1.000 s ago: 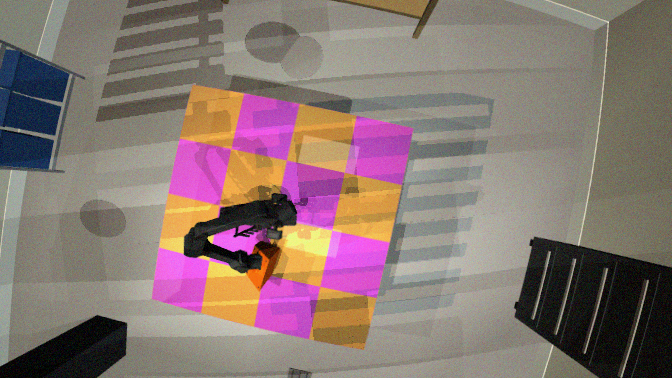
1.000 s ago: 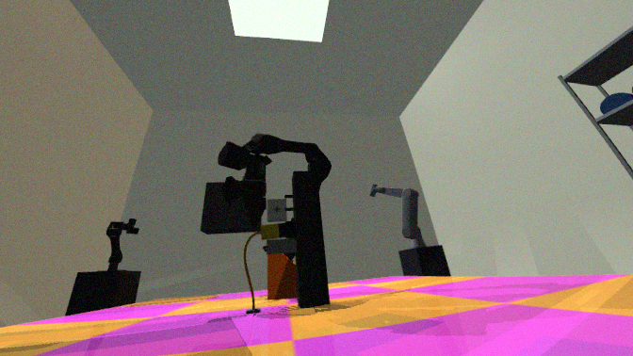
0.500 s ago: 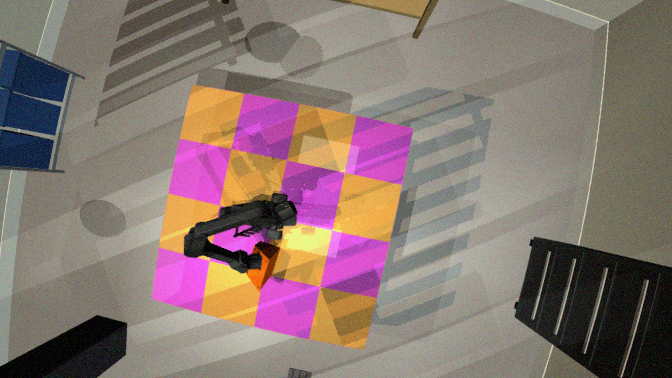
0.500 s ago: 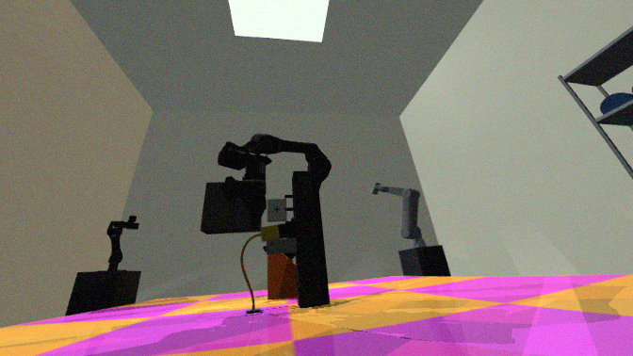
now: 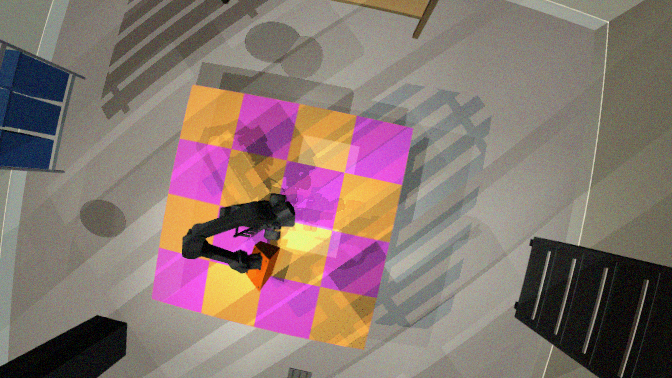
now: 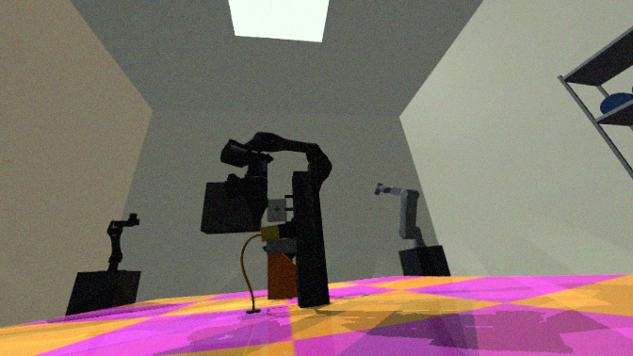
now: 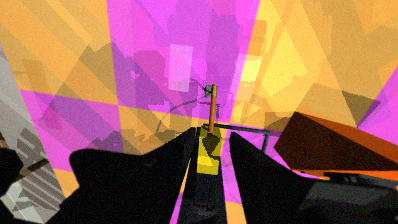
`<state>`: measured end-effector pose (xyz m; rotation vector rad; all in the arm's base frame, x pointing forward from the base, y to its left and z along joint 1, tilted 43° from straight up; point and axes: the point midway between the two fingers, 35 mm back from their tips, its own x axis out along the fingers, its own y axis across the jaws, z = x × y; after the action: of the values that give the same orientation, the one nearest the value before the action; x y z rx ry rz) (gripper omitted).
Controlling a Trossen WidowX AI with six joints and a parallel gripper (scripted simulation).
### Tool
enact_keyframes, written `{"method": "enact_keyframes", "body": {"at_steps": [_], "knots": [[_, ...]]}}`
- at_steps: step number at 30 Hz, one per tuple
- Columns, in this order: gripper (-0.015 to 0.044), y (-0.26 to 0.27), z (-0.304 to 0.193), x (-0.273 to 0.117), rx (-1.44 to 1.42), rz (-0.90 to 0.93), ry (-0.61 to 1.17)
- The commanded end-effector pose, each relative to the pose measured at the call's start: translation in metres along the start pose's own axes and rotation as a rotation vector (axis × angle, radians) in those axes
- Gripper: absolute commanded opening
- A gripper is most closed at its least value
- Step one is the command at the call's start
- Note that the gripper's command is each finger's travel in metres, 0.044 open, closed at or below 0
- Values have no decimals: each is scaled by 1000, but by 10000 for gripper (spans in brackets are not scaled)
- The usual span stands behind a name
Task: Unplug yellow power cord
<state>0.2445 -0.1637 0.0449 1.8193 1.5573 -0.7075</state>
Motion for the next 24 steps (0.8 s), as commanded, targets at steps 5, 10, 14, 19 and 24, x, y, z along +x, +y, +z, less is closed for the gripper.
{"method": "enact_keyframes", "body": {"at_steps": [5,10,14,19,24], "knots": [[160,0,-14,0,3,1,3],[160,0,-22,0,4,1,3],[160,-1,-28,0,4,1,4],[160,-1,-36,0,4,1,4],[160,-2,-38,1,4,1,4]]}}
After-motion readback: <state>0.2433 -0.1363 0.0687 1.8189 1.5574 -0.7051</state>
